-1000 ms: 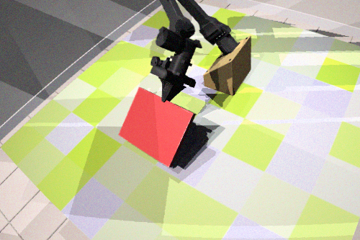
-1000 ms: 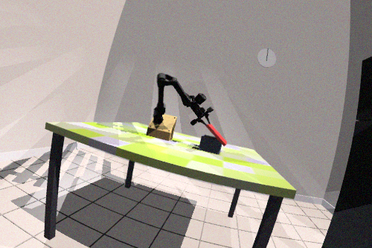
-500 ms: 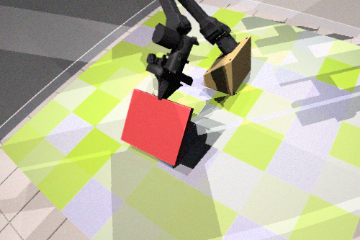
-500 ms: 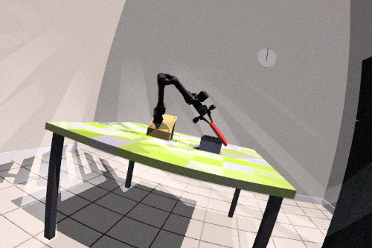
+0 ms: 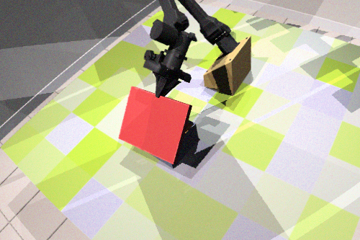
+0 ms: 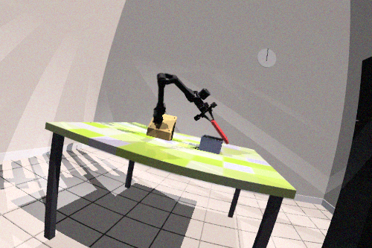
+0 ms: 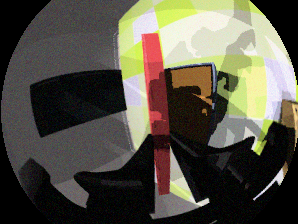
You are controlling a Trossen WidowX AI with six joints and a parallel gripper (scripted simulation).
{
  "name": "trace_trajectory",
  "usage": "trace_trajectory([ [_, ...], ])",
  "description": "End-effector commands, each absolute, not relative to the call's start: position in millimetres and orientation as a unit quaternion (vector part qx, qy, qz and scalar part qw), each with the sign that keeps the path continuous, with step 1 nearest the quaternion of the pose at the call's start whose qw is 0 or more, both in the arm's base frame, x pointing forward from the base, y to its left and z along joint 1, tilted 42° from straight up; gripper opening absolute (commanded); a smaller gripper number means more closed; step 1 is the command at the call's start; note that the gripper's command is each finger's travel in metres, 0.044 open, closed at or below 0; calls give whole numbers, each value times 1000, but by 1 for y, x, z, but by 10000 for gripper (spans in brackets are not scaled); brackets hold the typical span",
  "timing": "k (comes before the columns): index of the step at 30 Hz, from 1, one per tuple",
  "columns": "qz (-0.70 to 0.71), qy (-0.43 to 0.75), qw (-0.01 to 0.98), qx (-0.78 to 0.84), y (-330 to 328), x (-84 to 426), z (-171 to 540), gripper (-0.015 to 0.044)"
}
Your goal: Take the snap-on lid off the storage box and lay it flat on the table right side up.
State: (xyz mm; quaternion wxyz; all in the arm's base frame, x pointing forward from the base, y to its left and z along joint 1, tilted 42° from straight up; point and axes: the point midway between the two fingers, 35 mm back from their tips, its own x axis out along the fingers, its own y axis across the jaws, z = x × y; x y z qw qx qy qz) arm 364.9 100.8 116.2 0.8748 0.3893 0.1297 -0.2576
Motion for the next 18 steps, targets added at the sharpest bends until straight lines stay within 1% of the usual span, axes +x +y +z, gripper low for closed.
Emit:
trace_trajectory([
  [1,-255,126,874,395,106,366,124,0],
  [18,-255,126,874,395,121,363,140,0],
])
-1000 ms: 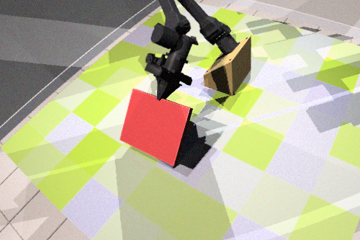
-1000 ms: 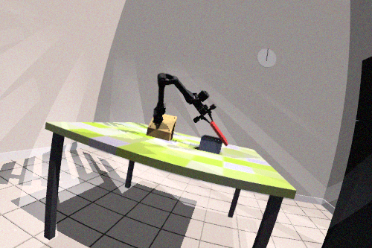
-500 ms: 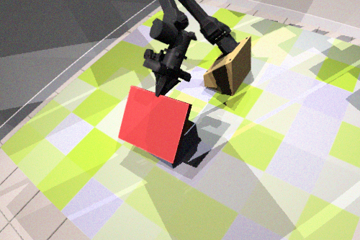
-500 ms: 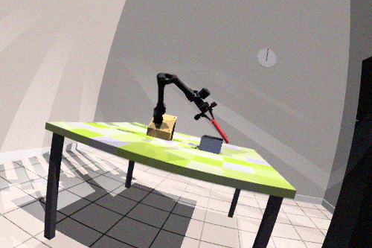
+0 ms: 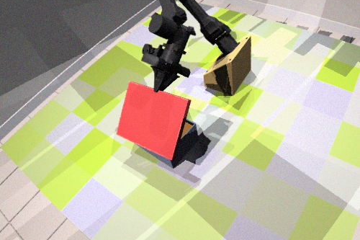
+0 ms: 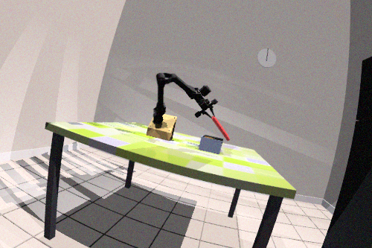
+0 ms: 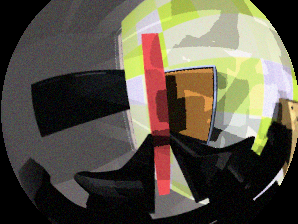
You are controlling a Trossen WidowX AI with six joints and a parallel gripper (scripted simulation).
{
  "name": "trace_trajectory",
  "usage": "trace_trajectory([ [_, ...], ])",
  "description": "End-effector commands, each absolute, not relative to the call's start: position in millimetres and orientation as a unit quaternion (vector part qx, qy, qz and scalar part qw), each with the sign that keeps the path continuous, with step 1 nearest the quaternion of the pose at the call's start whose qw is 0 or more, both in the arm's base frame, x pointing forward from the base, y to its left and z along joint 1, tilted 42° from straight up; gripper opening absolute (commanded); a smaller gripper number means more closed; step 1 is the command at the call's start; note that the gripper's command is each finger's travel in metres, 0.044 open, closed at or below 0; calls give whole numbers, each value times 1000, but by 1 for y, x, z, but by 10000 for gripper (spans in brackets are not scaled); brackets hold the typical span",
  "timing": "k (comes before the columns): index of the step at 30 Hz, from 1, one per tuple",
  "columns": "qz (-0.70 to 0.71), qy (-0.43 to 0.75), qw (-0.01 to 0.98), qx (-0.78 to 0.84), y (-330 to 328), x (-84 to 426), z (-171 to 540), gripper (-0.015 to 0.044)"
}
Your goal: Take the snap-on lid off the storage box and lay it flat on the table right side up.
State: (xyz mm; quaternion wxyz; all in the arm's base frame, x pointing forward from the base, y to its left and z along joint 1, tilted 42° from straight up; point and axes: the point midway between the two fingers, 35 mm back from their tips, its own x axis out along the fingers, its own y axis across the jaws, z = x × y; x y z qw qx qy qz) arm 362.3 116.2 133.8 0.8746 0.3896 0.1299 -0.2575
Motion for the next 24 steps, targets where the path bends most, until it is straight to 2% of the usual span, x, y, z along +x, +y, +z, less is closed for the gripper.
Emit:
trace_trajectory([
  [1,-255,126,874,395,122,363,141,0],
  [24,-255,126,874,394,97,358,161,0],
])
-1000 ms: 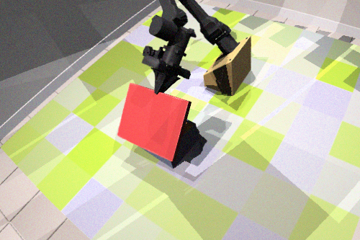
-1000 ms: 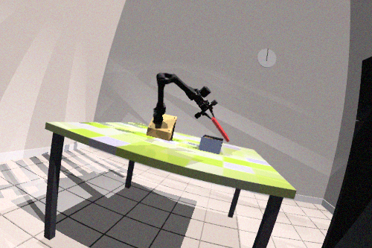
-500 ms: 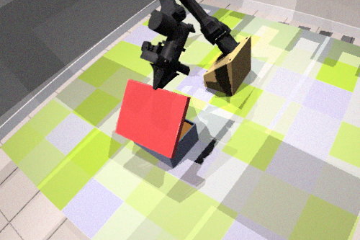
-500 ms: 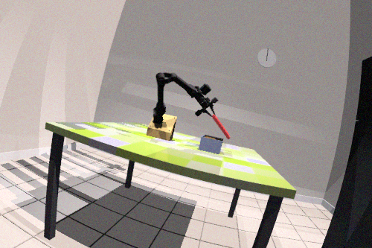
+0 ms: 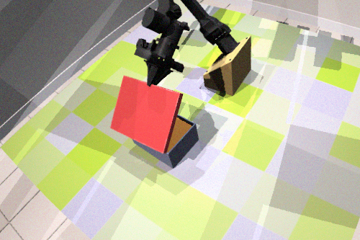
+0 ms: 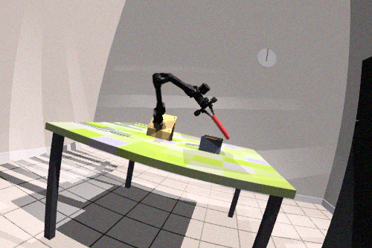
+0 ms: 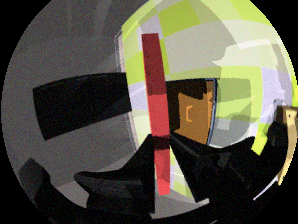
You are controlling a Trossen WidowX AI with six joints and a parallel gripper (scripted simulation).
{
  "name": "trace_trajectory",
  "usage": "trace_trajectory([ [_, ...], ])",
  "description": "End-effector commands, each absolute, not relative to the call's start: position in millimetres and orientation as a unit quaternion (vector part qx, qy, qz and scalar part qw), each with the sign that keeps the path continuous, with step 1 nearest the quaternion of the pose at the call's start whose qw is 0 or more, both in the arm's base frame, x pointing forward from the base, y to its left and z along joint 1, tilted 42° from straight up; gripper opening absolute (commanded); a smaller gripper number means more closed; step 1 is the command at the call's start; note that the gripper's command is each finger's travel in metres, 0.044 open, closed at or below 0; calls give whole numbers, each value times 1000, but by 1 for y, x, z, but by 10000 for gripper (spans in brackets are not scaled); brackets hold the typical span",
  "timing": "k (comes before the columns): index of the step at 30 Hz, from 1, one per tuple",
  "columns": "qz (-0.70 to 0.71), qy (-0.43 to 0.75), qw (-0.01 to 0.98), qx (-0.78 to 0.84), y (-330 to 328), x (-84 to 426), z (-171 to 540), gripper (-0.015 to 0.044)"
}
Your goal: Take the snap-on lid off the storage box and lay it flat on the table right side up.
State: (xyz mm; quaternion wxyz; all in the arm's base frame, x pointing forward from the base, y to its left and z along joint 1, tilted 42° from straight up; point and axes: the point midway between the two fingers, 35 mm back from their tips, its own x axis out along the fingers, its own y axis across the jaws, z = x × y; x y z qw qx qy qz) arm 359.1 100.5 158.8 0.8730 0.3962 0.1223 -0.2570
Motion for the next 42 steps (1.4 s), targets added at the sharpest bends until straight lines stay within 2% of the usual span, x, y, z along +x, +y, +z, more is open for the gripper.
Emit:
trace_trajectory([
  [1,-255,126,874,394,95,357,162,0],
  [42,-255,125,875,392,33,348,215,0],
])
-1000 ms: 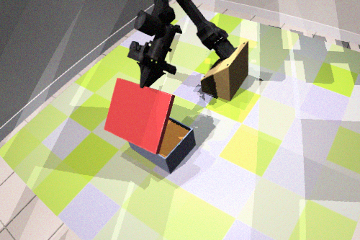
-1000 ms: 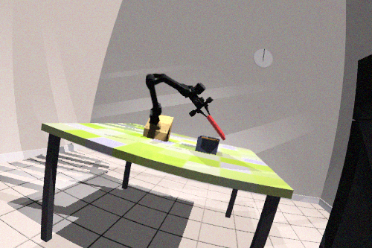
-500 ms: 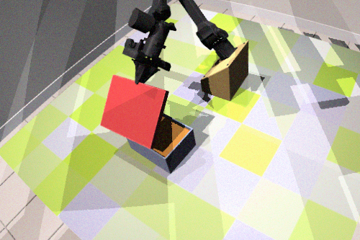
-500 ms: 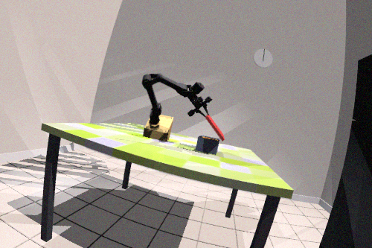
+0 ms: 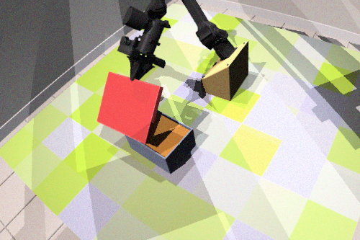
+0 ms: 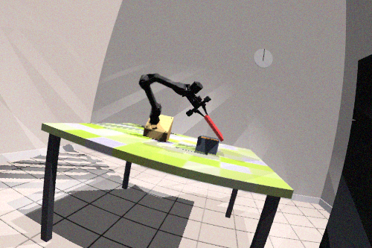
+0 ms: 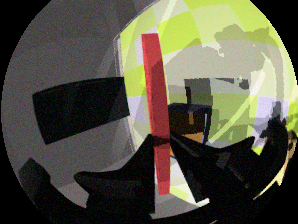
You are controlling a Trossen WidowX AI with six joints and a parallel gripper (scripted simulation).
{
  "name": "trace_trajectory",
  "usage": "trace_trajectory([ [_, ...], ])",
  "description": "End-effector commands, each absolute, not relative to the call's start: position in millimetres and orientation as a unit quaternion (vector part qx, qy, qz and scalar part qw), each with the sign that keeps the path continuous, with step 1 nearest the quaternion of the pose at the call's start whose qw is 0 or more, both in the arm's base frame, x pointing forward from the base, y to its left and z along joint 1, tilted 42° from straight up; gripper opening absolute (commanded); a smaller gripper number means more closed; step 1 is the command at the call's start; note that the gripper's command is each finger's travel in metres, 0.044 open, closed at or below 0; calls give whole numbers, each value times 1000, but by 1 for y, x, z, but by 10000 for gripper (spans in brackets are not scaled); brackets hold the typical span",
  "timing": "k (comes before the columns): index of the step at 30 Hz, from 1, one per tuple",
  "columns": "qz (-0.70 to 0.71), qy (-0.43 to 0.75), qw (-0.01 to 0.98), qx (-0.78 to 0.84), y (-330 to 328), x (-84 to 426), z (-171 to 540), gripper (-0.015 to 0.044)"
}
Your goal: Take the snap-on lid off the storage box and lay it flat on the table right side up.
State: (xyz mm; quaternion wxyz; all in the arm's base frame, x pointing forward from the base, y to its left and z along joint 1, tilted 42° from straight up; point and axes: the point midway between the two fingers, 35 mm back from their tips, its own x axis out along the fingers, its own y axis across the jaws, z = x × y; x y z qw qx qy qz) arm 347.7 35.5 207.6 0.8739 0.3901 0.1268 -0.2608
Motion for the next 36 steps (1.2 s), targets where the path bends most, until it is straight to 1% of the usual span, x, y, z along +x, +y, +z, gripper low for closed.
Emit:
trace_trajectory([
  [1,-255,125,875,392,32,348,216,0],
  [36,-255,124,876,391,-21,339,263,0],
])
